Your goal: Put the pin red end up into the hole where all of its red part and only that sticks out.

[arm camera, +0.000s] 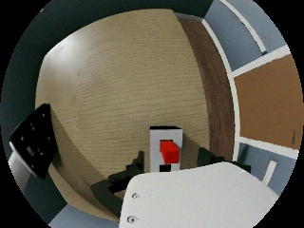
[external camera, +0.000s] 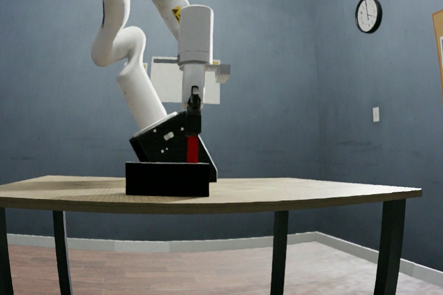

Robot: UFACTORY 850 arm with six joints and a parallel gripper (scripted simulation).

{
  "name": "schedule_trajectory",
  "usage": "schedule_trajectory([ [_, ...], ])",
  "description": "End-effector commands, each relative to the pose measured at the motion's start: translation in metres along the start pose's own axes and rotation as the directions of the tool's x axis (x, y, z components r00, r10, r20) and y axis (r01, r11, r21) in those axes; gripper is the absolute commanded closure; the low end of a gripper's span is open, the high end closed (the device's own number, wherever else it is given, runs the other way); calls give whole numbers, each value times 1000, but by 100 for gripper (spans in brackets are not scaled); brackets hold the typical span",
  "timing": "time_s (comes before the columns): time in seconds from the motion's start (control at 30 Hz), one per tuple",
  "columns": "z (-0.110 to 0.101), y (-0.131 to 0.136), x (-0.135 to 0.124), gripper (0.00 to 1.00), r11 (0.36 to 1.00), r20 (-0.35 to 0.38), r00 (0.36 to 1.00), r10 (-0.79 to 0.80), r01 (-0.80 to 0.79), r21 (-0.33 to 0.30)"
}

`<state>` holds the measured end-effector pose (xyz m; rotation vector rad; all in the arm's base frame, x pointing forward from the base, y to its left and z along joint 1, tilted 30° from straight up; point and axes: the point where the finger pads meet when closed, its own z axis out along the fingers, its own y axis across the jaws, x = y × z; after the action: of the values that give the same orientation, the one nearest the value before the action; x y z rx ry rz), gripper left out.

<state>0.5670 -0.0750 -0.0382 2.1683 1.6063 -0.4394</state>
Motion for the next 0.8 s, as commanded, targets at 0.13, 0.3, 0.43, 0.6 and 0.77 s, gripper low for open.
schedule_trajectory([
  [0.13,-13,1,0,0,1000,-1,1000,0,0,-2],
  [0.3,-13,1,0,0,1000,-1,1000,0,0,-2],
  [0.43,-13,1,0,0,1000,-1,1000,0,0,-2],
  [0.6,-27,1,0,0,1000,-1,1000,0,0,-2],
  [0.77,-27,1,0,0,1000,-1,1000,0,0,-2],
])
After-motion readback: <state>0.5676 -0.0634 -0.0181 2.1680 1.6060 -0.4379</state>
